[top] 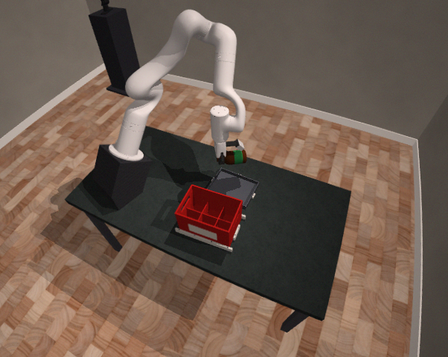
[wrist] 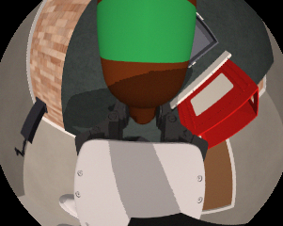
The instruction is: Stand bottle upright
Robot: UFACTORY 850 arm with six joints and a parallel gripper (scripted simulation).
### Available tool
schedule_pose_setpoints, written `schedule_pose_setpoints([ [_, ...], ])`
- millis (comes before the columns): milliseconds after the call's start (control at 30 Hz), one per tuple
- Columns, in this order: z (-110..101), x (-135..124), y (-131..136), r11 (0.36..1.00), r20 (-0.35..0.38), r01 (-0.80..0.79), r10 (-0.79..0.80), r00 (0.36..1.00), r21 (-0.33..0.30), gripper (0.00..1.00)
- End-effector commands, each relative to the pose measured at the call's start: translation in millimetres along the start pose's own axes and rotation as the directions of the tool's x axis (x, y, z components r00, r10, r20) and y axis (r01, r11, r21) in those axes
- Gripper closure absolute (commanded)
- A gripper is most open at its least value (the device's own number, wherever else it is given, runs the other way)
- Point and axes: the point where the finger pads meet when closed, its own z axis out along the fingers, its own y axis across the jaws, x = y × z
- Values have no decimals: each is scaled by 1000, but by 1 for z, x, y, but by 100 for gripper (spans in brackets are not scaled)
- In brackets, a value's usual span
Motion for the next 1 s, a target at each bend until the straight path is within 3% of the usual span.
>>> schedule_pose_setpoints([
  [0,0,1,0,999,-2,34,-34,999,-1,100],
  [467,0,1,0,978,-2,210,-210,978,-1,100],
  [967,0,1,0,974,-2,225,-225,974,-1,100],
])
